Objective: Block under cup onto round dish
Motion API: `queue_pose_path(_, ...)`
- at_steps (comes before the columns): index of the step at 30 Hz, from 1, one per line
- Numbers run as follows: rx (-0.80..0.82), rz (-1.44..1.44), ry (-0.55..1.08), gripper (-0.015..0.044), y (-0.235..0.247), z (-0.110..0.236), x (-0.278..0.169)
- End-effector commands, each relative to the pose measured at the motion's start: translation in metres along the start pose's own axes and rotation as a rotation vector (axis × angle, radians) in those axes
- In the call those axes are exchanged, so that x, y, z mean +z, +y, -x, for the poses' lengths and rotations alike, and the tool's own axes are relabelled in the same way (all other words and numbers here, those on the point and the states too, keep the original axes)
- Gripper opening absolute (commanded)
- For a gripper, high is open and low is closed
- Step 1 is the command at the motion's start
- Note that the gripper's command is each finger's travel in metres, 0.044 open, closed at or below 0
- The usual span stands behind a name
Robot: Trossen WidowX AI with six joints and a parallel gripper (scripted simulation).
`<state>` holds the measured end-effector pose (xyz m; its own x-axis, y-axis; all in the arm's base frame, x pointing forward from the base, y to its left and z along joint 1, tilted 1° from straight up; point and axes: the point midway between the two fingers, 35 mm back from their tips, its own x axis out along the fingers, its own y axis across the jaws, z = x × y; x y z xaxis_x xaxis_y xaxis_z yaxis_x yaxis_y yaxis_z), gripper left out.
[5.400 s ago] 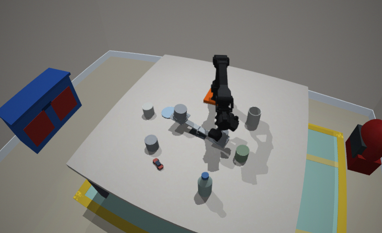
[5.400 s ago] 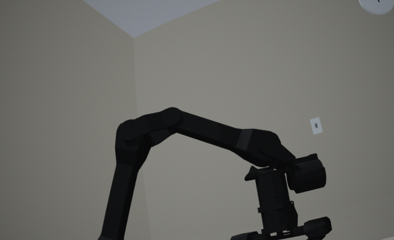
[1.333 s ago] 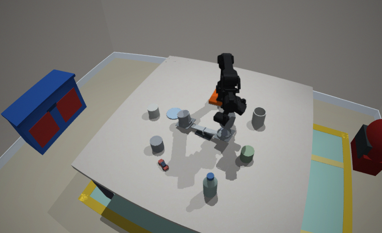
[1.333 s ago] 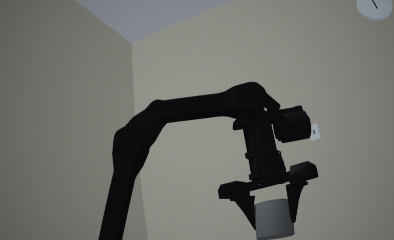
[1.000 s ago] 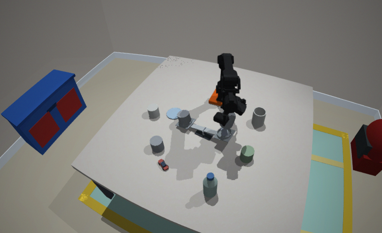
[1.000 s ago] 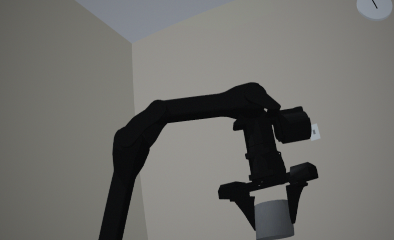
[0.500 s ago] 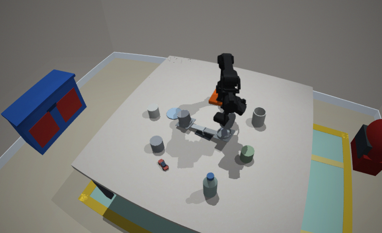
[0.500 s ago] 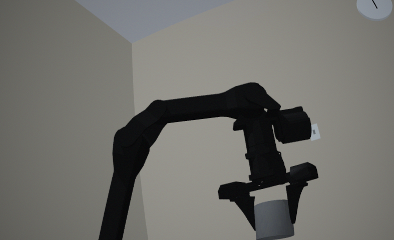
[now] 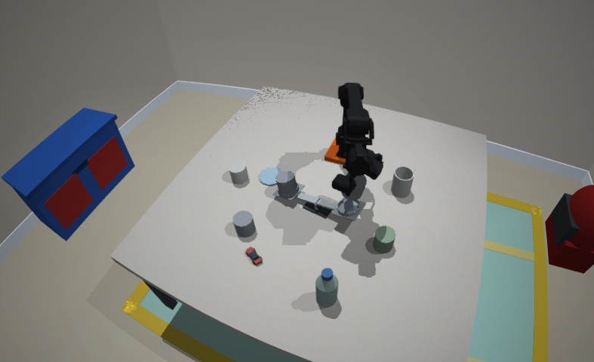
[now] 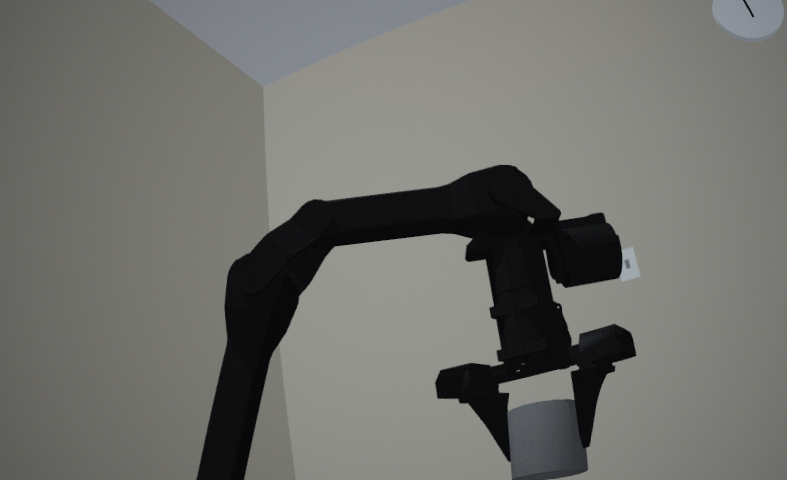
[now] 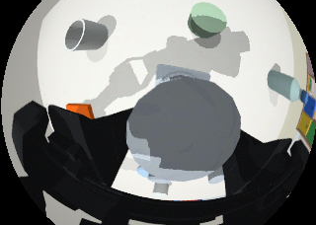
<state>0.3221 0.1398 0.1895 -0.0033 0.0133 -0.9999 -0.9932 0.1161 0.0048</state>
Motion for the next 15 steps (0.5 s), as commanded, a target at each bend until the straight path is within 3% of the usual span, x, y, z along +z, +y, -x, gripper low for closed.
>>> queue_pose_path(1,-0.002,0.000,-0.001,0.0000,-0.0004,-0.0002,0.0003)
queue_pose_path(15,-0.002,0.000,-0.002,0.0000,0.0048,-0.0056,0.0084)
